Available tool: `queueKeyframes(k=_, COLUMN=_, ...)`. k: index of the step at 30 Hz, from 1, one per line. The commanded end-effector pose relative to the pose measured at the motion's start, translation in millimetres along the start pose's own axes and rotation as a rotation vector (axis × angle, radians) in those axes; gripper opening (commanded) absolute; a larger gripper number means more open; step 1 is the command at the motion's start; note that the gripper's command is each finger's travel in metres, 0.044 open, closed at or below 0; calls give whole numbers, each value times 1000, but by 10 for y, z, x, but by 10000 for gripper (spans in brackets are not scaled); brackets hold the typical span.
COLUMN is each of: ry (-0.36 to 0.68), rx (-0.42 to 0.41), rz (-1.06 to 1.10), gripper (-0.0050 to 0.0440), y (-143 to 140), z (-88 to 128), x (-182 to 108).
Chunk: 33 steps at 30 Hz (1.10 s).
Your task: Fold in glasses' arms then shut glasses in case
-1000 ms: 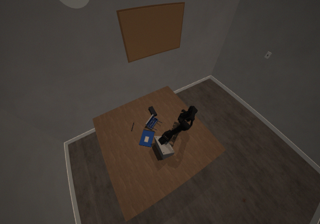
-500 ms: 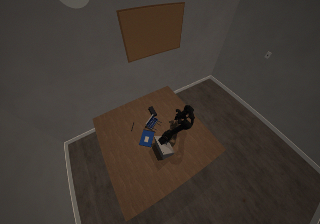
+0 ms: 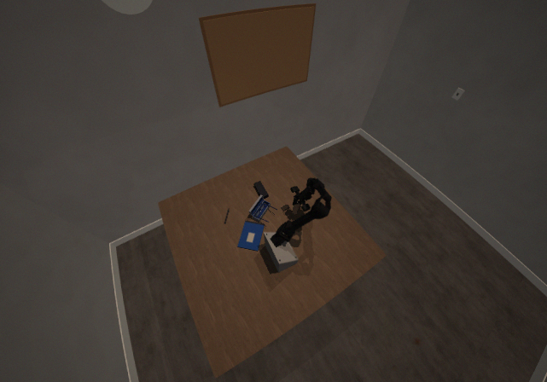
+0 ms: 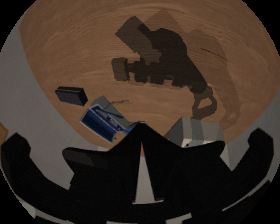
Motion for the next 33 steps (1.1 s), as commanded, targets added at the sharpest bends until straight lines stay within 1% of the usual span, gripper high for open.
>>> queueKeyframes(k=1, ry=15, rx=-34, rz=141, gripper=0, y=72, z=-144, x=-57)
queueKeyframes(k=3, ry=19, rx=-46, rz=209, gripper=0, y=108, z=-196, x=-84)
queueKeyframes(k=5, ry=19, rx=-46, rz=209, gripper=0, y=108, z=-196, x=-84)
queueKeyframes(k=20, ry=52, rx=-127, rz=721, gripper=0, y=353, z=-561, x=-335)
queueKeyframes(k=22, ry=52, rx=-127, rz=721, gripper=0, y=353, z=-561, x=-335)
queueKeyframes(k=33, ry=84, rx=-186, rz=1097, gripper=0, y=493, z=-805, x=-564)
Point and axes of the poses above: the point midway between the two fingers, 35 mm back from their tips, its own z axis back along the fingers, its own y axis across the jaws, x = y × z, the point moved 5 cm from there along z, back along the fingers, and after that the axes turned 1 degree about -z, right-handed, at the moved point
